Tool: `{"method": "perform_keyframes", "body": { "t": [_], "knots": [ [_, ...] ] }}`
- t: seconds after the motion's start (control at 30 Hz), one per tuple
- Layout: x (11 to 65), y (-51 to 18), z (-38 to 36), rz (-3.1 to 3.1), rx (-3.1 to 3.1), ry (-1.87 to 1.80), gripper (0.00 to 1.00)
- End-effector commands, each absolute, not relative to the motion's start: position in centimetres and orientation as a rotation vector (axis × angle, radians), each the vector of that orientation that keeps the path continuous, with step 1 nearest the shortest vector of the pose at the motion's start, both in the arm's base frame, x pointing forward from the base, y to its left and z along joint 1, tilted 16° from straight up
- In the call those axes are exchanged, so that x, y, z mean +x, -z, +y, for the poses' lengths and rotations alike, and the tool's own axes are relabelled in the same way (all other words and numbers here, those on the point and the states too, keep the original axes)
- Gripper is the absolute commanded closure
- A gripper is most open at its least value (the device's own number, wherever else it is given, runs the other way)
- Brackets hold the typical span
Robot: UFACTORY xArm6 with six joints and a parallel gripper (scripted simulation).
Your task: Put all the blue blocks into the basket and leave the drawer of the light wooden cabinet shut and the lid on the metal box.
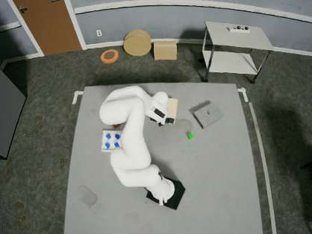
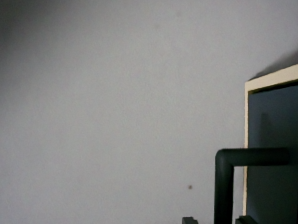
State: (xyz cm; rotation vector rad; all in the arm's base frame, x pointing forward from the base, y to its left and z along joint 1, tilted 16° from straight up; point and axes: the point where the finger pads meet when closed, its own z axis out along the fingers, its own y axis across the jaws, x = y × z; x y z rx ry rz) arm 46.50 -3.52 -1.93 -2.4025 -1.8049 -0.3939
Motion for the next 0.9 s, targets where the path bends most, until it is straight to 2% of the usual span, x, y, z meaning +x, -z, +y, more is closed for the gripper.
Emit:
{"method": "perform_keyframes", "body": {
  "t": [0.0, 0.87],
  "knots": [
    [46.64, 1.79, -3.57, -1.806, -2.405, 0.398, 0.76],
    [46.55, 1.21, -3.72, -1.806, -2.404, 0.398, 0.76]
  ]
}}
